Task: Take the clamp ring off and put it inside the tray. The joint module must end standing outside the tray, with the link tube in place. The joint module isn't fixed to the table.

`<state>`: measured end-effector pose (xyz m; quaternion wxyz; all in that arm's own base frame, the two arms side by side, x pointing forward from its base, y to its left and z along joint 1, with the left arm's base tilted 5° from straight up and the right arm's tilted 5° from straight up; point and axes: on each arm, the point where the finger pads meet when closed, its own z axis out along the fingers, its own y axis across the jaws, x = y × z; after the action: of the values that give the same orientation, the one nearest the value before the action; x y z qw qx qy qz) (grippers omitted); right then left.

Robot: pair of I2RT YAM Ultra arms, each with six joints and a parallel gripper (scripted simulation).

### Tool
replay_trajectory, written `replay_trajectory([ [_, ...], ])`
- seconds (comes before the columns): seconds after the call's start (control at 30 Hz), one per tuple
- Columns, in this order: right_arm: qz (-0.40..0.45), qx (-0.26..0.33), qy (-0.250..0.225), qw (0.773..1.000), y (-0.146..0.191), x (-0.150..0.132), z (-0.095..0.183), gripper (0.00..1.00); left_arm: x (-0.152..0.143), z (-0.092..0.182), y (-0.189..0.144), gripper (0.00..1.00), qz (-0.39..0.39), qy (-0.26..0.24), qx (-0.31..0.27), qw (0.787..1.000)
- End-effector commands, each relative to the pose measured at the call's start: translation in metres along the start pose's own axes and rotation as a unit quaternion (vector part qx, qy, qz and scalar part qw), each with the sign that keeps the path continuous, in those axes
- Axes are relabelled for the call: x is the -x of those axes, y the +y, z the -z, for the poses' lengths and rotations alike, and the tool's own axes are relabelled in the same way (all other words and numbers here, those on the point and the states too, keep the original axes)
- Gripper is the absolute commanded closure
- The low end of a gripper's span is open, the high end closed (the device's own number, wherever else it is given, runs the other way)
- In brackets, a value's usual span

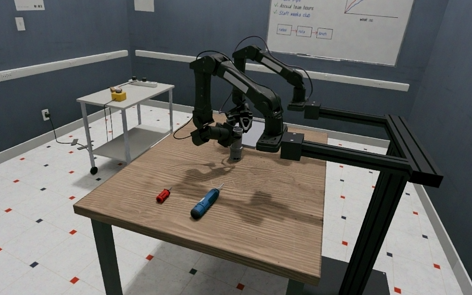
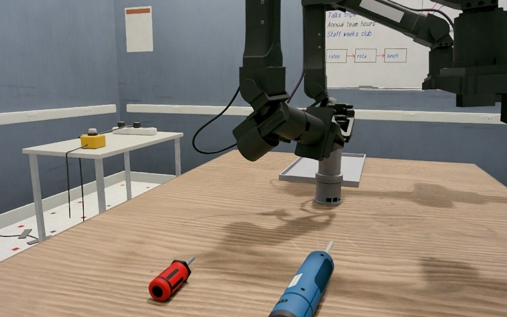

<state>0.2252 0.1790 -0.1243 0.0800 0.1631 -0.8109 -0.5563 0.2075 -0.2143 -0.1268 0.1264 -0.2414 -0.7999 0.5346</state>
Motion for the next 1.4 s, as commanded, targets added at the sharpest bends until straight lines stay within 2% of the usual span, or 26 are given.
replay_trajectory([
  [0.0,-0.016,0.001,0.010,1.000,0.015,-0.003,0.002,0.94,-0.001,0.003,-0.018,0.94,0.018,-0.001,-0.012,1.000],
  [1.37,-0.014,0.000,0.011,1.000,0.040,-0.001,0.012,0.94,-0.002,0.011,-0.044,0.94,0.017,0.002,-0.012,1.000],
])
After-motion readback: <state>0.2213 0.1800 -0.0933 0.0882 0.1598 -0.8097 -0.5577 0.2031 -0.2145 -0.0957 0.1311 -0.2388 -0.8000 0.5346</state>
